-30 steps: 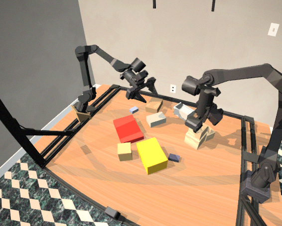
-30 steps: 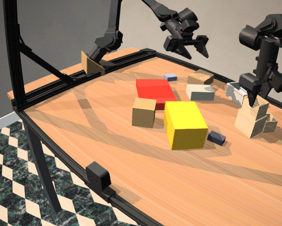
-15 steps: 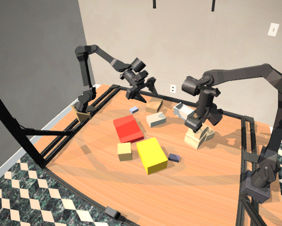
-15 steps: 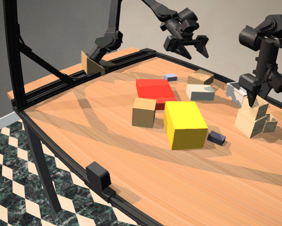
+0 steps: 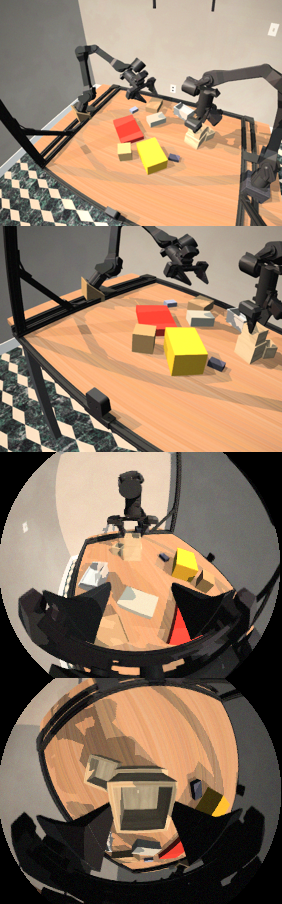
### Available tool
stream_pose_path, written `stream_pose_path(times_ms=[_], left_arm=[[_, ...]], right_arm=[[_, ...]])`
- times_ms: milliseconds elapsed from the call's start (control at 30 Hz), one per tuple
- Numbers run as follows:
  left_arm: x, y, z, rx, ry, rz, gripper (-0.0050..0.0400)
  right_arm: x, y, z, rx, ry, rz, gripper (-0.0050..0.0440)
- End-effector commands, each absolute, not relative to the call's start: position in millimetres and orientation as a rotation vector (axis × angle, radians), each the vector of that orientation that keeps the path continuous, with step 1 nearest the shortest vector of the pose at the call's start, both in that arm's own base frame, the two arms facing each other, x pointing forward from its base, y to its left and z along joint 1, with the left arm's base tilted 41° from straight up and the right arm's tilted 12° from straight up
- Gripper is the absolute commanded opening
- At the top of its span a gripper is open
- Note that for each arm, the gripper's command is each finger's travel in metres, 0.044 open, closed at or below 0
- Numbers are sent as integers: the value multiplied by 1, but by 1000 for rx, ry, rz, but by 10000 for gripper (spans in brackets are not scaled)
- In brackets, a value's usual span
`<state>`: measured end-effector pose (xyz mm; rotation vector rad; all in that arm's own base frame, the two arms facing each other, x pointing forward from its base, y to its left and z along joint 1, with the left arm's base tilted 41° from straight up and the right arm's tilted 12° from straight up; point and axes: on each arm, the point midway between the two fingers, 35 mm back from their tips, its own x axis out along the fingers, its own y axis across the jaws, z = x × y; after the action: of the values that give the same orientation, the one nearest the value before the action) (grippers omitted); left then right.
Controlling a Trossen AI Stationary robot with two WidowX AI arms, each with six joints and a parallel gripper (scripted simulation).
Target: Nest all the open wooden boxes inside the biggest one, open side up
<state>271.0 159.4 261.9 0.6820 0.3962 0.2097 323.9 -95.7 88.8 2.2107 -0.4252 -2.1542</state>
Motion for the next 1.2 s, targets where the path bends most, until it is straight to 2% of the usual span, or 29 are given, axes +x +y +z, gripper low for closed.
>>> stream_pose_path(times_ms=[0,1167], left_arm=[[271,159,262,684,397,210,400],[271,159,262,684,397,210,400]], right_arm=[[323,-96,86,2201,-418,-2162,0],[323,-97,80,2201,-418,-2162,0]])
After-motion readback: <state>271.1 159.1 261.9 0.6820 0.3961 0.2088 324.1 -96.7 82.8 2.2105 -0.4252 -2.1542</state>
